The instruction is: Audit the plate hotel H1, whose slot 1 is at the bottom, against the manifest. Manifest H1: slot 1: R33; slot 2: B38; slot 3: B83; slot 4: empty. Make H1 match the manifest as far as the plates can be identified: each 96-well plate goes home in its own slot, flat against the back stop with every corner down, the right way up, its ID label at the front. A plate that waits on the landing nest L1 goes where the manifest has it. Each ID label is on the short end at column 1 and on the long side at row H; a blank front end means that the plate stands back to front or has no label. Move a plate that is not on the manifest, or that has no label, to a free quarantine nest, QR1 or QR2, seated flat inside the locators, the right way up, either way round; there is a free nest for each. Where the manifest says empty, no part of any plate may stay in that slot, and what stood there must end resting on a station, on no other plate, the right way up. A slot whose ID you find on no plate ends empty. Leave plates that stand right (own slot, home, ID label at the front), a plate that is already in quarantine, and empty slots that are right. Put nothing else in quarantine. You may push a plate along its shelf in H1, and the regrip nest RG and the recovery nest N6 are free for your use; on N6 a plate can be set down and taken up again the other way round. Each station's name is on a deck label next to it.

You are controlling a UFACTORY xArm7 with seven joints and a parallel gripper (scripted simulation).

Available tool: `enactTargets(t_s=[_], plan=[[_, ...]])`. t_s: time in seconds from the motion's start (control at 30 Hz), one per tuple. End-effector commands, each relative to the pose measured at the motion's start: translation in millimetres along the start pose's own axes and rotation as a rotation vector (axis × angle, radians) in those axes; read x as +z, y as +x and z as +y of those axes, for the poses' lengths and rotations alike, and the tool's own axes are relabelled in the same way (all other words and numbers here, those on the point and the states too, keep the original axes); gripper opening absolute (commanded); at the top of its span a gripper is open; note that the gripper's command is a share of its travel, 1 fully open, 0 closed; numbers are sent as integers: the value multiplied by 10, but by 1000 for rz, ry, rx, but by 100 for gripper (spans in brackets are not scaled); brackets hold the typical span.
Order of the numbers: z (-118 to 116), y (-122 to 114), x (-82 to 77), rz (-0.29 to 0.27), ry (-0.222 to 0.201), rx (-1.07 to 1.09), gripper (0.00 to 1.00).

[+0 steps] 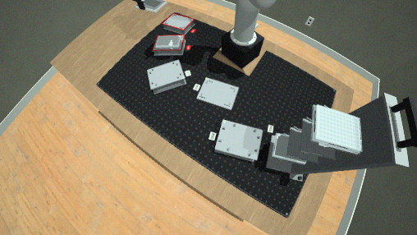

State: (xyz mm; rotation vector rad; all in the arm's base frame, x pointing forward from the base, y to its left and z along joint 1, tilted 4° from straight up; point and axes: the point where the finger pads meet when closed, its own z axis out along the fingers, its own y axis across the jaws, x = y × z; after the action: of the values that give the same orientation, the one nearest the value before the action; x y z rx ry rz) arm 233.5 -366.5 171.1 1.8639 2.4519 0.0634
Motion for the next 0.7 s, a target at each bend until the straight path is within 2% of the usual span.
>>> enactTargets(t_s=[0.0,0.1,0.27,0.6,0.67], plan=[[-186,-75,-15,-3,-2,-1,0],[-234,-91,-15,-3,-2,-1,0],[-473,-165,-14,-3,-2,-1,0],[-974,-170,-14,-3,-2,-1,0],[-974,-170,-14,-3,-2,-1,0]])
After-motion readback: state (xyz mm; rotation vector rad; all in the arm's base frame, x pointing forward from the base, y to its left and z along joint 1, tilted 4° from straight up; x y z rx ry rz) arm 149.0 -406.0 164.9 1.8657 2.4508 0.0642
